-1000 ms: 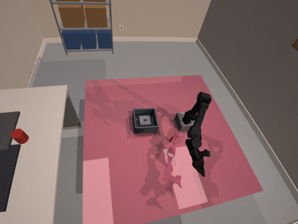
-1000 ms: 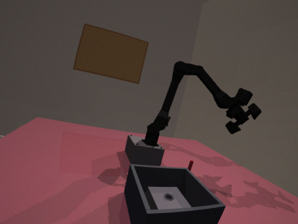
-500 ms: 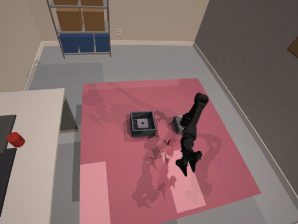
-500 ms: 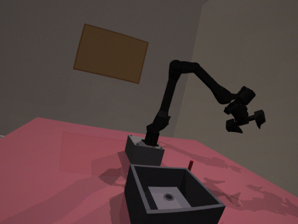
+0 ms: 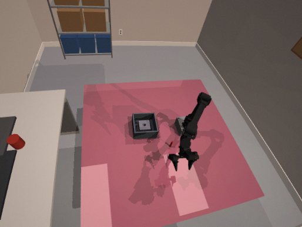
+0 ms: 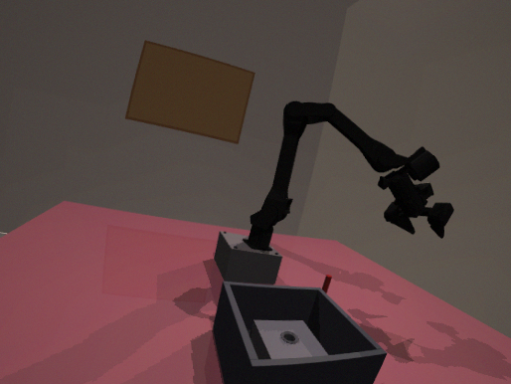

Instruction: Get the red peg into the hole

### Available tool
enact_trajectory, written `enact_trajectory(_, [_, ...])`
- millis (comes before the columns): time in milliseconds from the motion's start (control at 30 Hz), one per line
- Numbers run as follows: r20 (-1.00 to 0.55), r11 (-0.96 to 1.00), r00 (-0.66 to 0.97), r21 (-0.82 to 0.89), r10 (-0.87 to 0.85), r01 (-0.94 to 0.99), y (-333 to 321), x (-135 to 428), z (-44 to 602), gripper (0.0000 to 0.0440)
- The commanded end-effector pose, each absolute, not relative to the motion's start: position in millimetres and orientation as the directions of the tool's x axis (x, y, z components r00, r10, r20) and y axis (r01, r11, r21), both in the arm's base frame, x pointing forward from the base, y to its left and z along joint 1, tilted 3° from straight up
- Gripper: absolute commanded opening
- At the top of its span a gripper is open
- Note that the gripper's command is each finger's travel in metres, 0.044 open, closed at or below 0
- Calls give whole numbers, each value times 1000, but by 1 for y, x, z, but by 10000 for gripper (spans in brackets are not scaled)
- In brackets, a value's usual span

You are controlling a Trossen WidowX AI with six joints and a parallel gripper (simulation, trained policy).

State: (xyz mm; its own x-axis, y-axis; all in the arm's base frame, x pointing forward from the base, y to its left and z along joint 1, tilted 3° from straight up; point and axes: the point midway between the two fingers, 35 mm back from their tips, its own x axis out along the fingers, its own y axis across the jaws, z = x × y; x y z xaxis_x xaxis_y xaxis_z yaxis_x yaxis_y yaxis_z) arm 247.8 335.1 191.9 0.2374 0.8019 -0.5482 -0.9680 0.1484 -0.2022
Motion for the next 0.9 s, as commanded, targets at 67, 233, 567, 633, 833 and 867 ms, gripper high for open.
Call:
enact_trajectory(67, [-613, 273, 271, -92, 742, -958, 314, 252, 182, 440])
enact_trajectory(233, [-671, 390, 288, 3, 683, -921, 296, 255, 173, 440])
enact_trajectory(567, [-778, 620, 293, 152, 555, -770, 258, 253, 154, 440])
enact_trajectory(633, [-798, 663, 290, 174, 528, -729, 250, 252, 151, 440])
enact_trajectory(833, [-852, 780, 272, 222, 447, -585, 228, 247, 141, 440])
enact_trajectory(867, [-860, 797, 268, 228, 434, -559, 225, 246, 139, 440])
